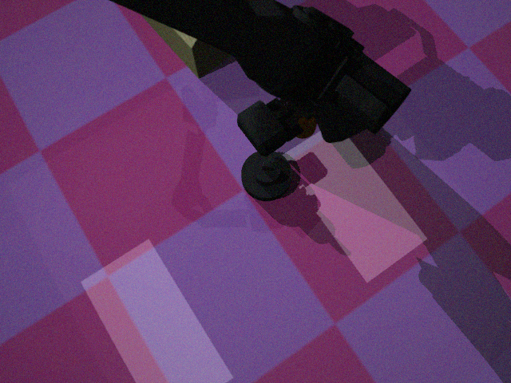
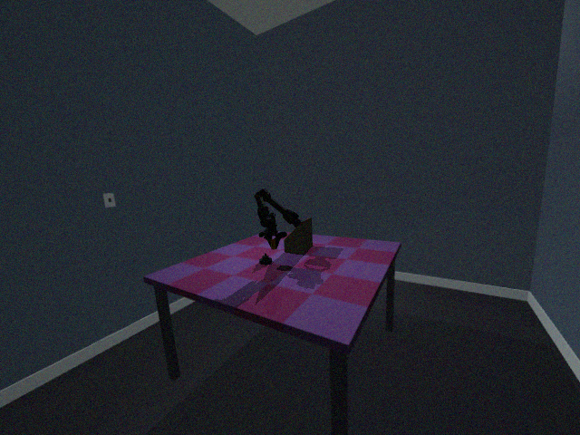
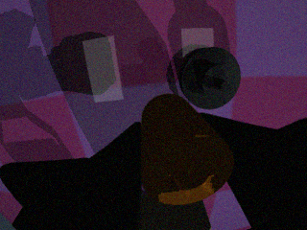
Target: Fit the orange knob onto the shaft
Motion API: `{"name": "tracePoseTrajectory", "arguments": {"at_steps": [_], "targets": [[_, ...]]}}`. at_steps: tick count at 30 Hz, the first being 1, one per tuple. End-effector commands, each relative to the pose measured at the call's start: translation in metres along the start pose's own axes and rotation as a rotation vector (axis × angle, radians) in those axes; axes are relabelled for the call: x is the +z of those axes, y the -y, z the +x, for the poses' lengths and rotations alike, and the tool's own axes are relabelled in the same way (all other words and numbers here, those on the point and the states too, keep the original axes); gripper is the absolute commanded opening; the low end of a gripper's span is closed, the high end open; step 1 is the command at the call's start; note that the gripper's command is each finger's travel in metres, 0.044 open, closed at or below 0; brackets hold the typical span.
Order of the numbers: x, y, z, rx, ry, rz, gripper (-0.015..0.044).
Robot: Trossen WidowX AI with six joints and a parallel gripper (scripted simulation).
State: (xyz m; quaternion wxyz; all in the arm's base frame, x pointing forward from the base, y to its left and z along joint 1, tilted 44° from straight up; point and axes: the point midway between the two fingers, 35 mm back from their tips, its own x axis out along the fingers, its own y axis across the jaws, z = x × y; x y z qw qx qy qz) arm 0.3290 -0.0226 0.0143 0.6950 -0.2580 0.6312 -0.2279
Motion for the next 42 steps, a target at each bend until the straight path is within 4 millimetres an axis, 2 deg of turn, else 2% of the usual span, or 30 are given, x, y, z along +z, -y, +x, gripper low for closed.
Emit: {"name": "tracePoseTrajectory", "arguments": {"at_steps": [1,19,24,32,42], "targets": [[0.004,0.015,0.0,-0.01,0.01,-0.007,0.0],[0.01,0.069,0.01,-0.056,0.005,-0.044,0.0],[0.01,0.07,0.014,-0.056,0.004,-0.044,0.0],[0.009,0.071,0.036,-0.057,0.004,-0.044,0.0],[0.01,0.071,0.035,-0.057,0.005,-0.036,0.0]]}}
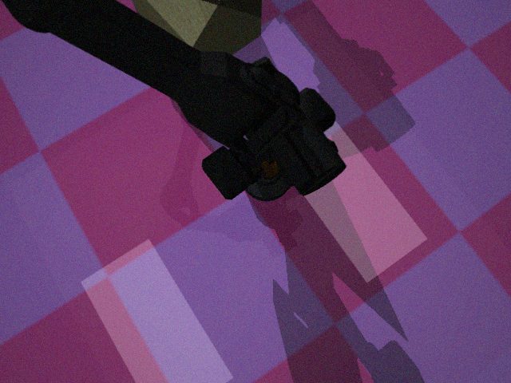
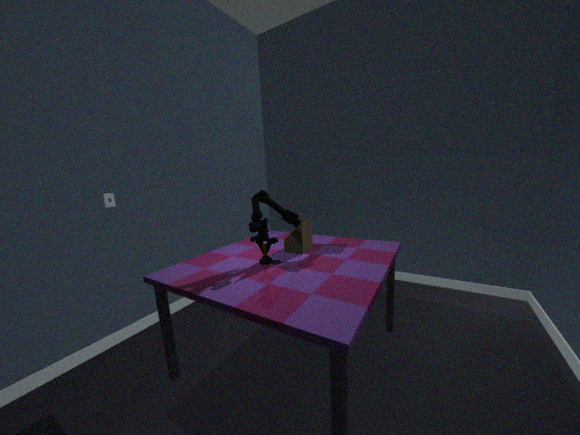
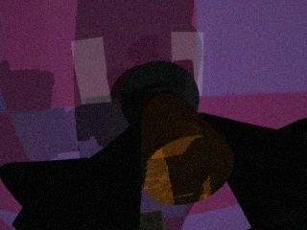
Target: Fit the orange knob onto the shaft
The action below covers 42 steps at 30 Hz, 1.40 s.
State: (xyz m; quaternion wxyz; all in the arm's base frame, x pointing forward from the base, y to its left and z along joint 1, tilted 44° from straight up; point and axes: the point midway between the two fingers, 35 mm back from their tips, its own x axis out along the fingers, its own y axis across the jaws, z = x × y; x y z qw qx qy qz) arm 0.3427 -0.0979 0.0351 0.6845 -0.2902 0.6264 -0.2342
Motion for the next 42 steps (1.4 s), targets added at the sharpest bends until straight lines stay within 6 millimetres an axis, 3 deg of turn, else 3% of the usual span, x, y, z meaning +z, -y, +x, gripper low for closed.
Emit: {"name": "tracePoseTrajectory", "arguments": {"at_steps": [1,29,36,42], "targets": [[0.0003,-0.0004,0.0012,0.0,0.0,0.004,0.0],[-0.0016,0.0003,-0.0029,0.0,0.0,0.004,0.0],[0.0003,0.0017,-0.0021,0.0,0.0,-0.195,0.0],[0.0011,0.0018,0.0007,0.0,0.0,-0.206,0.0]]}}
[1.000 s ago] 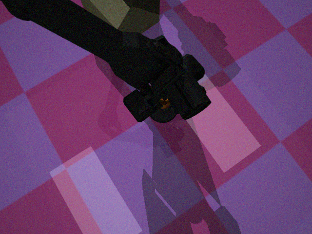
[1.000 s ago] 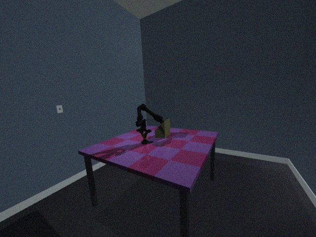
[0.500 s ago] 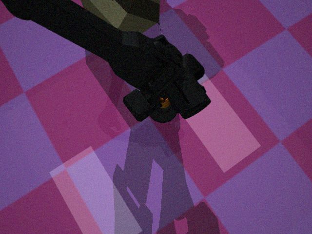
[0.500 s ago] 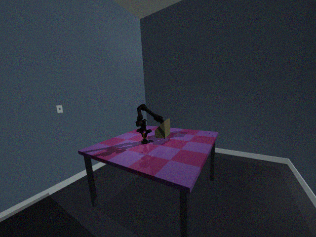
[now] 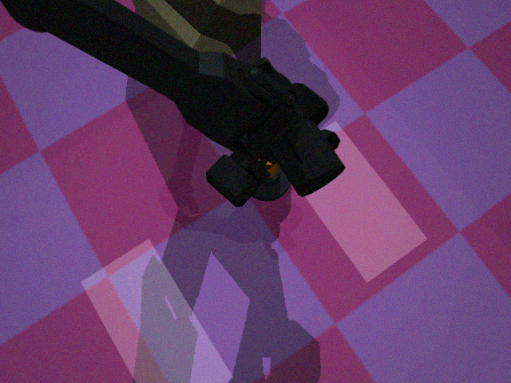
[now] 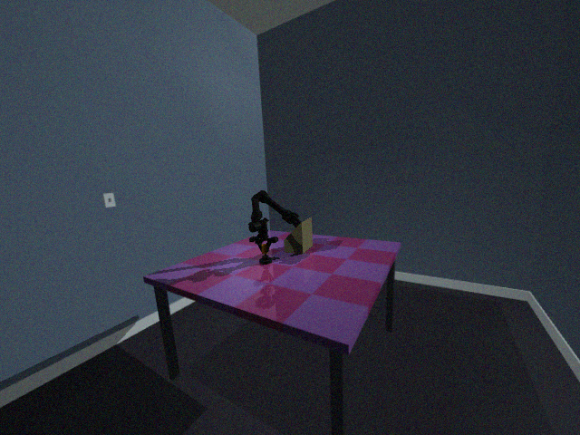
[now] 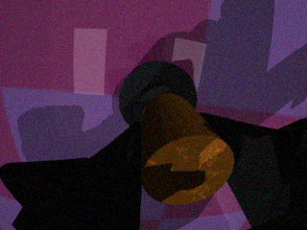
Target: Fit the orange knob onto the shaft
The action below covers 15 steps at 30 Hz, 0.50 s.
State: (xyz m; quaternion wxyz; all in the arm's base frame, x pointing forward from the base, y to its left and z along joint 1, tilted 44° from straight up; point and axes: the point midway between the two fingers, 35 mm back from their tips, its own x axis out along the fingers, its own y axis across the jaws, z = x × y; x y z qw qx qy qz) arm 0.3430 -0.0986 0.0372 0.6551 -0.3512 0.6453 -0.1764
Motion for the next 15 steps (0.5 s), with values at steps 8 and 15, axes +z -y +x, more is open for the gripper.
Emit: {"name": "tracePoseTrajectory", "arguments": {"at_steps": [8,15], "targets": [[0.0001,-0.0026,0.0015,0.0,0.0,-0.024,0.0],[-0.0004,-0.0025,0.0028,0.0,0.0,-0.024,0.0]]}}
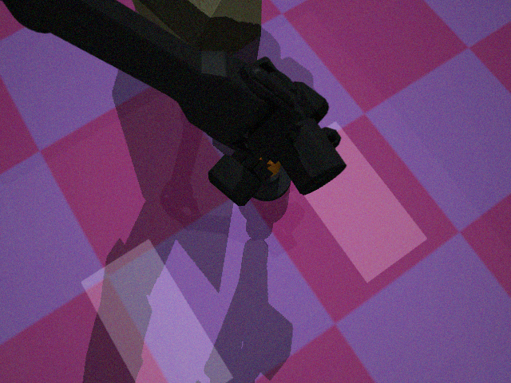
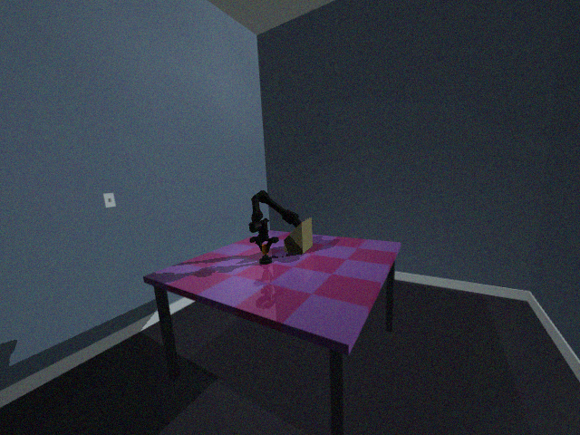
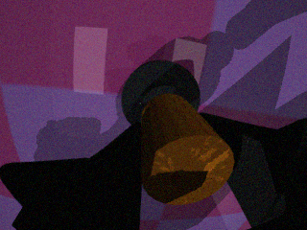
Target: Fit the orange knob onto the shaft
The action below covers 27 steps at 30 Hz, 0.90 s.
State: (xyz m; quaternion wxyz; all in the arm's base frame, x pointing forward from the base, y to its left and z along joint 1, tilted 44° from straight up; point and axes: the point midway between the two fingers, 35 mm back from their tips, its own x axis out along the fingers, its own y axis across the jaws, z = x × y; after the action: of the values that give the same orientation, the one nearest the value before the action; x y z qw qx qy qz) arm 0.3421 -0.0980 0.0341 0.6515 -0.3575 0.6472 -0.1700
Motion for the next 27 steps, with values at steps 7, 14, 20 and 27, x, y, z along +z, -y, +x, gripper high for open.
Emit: {"name": "tracePoseTrajectory", "arguments": {"at_steps": [7,14,20,27], "targets": [[0.0003,0.0012,0.0008,-0.001,0.0,-0.004,0.0],[0.0006,0.0016,0.0011,-0.001,0.0,-0.004,0.0],[0.0007,0.0008,-0.003,0.0,0.001,-0.013,0.0],[-0.0002,0.0012,-0.0018,-0.001,0.0,-0.211,0.0]]}}
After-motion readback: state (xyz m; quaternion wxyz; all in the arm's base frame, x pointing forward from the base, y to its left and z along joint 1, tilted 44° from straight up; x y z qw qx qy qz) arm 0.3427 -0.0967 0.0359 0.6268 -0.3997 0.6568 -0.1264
